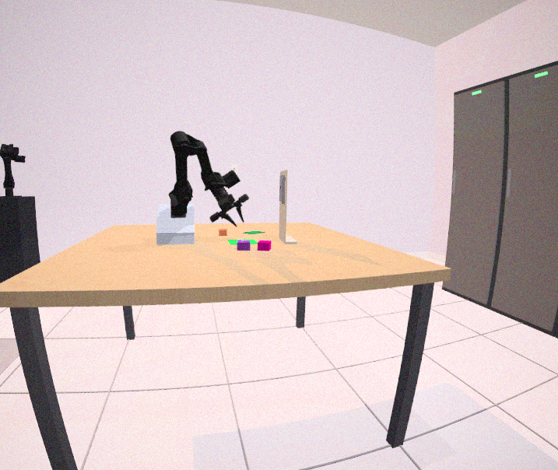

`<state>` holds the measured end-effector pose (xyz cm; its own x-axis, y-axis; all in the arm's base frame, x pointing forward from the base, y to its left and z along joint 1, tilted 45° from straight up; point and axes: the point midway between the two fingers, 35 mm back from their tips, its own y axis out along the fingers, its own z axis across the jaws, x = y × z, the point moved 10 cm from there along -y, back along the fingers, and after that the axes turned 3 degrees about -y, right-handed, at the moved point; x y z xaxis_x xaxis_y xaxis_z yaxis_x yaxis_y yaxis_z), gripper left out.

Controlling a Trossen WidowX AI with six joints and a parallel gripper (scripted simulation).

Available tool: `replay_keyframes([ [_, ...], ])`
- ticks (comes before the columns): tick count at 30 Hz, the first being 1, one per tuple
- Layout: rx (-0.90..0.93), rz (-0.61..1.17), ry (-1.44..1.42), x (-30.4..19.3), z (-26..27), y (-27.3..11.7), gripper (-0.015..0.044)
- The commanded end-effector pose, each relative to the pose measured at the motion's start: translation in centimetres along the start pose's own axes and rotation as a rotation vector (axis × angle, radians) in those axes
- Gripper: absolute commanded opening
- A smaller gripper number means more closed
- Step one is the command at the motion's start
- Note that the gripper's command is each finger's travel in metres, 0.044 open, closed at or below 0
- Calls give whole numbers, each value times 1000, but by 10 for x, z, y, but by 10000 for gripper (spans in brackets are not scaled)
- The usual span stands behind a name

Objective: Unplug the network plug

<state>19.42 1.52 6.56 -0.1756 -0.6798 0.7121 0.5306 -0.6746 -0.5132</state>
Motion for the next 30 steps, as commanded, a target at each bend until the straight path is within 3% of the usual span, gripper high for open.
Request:
replay_keyframes([
  [1, 8, -4, 14, 1, 6, -4, 156],
  [30, 15, -11, 11, 4, 17, -28, 156],
])
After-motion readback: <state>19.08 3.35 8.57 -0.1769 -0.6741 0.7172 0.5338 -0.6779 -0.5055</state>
